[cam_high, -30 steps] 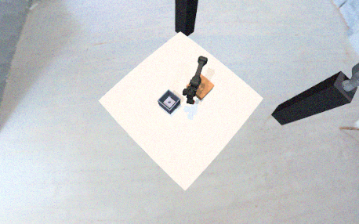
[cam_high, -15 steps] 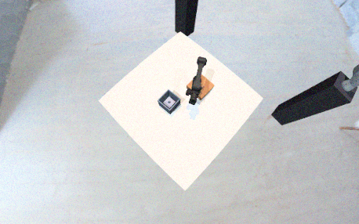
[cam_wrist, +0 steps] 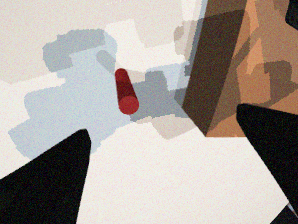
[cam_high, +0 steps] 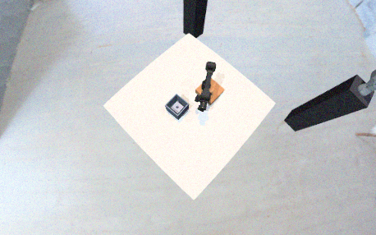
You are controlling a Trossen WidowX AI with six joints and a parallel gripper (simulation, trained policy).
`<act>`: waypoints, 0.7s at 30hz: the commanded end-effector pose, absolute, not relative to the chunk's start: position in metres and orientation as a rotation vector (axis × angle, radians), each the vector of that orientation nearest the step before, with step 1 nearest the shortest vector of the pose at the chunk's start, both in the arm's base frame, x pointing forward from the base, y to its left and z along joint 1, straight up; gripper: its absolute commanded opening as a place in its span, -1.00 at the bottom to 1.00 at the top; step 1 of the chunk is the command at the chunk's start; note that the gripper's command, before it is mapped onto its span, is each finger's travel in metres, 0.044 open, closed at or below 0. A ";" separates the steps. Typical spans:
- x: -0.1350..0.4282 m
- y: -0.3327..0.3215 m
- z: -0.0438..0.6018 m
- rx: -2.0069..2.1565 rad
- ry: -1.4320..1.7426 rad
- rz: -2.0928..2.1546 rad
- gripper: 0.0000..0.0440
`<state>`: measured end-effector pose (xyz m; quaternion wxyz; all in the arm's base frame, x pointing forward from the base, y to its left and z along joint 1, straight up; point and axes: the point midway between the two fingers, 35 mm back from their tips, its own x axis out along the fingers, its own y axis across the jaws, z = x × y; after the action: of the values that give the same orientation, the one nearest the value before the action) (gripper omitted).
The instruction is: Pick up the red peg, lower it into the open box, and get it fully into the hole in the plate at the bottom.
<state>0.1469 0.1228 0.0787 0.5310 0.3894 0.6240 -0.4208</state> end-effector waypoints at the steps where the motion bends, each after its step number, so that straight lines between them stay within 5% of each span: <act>1: 0.147 0.120 0.064 0.919 1.474 -1.026 1.00; 15: 0.150 0.117 0.022 0.935 1.427 -1.055 0.84; 21: 0.154 0.121 0.008 0.952 1.421 -1.045 0.35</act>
<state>0.1521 0.1206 0.0154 0.5372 0.3980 0.6005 -0.4386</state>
